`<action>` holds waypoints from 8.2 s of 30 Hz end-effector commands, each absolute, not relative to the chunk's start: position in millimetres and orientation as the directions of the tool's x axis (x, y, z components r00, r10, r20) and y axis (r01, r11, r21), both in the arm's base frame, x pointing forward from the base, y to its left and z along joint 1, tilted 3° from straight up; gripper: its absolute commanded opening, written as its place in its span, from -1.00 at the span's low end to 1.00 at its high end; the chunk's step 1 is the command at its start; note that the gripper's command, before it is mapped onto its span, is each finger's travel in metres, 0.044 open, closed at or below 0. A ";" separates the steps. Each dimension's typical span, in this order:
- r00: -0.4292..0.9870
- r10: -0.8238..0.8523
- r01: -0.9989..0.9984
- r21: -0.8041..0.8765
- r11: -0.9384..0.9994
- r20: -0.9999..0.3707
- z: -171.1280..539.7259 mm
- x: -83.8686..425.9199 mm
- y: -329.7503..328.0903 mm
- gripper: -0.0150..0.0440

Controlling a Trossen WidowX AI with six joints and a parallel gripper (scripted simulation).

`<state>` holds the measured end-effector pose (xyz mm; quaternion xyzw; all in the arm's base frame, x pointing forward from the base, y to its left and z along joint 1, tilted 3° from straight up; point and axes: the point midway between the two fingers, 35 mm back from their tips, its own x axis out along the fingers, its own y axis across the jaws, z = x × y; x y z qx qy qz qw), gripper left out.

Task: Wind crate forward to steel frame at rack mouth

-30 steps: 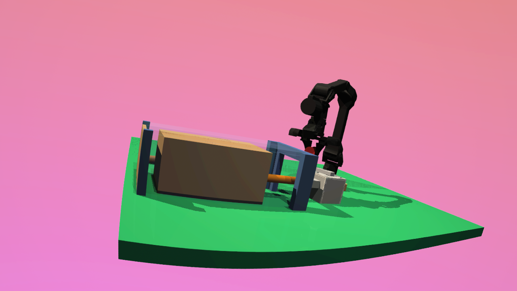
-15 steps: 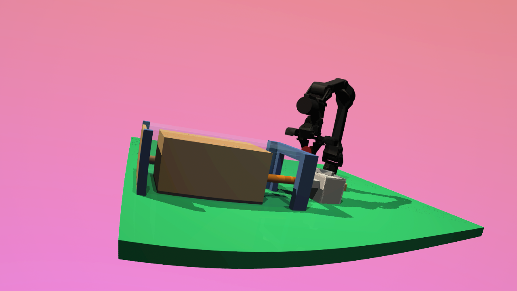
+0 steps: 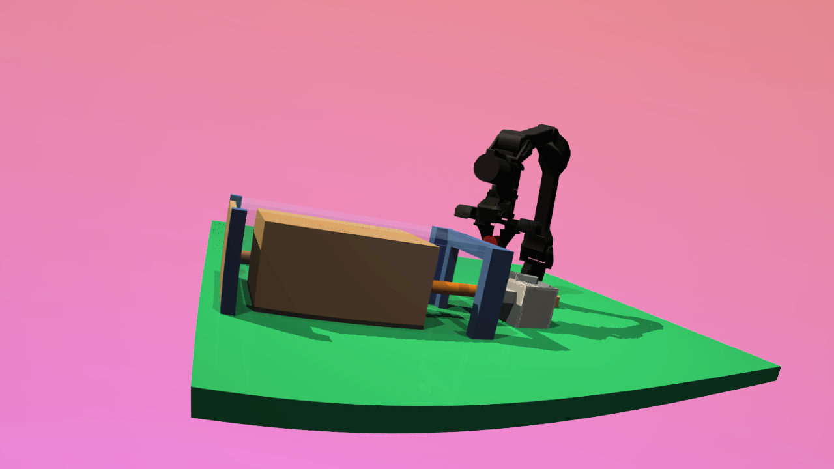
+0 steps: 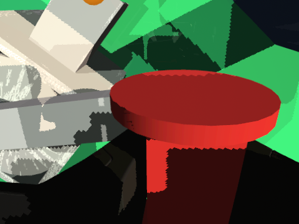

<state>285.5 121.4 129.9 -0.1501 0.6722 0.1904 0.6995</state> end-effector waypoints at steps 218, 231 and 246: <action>0.014 0.085 -0.468 0.069 0.881 -0.996 136.8 151.8 271.4 -0.49; 0.013 0.084 -0.468 0.068 0.881 -0.996 134.9 139.6 254.6 -0.49; 0.012 0.082 -0.468 0.067 0.881 -0.997 132.7 130.3 233.4 -0.49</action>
